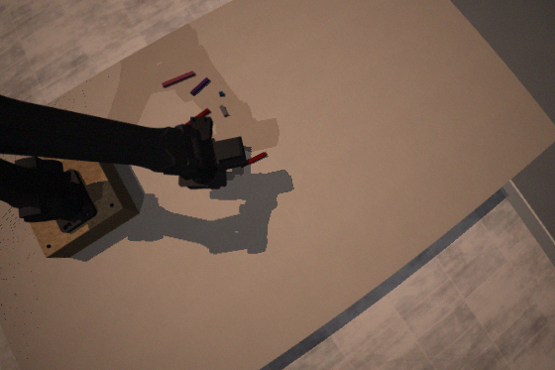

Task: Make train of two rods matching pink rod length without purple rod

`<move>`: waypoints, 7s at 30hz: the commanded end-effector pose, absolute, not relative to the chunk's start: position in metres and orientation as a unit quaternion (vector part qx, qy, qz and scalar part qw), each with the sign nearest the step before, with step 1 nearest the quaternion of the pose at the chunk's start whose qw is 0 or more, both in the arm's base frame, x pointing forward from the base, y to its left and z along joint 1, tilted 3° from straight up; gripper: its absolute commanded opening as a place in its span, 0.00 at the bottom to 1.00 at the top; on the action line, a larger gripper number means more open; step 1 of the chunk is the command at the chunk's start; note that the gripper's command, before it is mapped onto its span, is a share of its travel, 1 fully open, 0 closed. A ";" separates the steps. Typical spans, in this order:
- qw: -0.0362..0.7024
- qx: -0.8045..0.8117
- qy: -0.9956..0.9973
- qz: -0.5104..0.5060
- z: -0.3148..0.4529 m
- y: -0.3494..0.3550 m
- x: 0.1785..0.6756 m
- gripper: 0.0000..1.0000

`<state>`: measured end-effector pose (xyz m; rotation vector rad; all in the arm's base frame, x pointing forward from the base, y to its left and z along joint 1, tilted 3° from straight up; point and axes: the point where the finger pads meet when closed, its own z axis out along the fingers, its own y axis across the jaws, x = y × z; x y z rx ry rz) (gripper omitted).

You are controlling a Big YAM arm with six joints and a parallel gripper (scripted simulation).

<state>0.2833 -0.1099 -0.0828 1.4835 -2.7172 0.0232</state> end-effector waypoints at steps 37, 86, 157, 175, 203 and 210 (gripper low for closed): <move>0.014 0.481 -0.876 0.016 -0.082 -0.113 0.299 0.24; 0.021 0.481 -0.876 0.008 -0.102 -0.112 0.286 0.24; 0.002 0.477 -0.878 0.029 0.018 -0.113 0.312 0.05; 0.012 0.454 -0.891 0.016 0.004 -0.103 0.304 0.05; -0.001 0.202 -0.979 0.022 0.008 -0.060 0.325 0.05; 0.000 0.167 -0.986 0.021 0.006 -0.053 0.324 0.05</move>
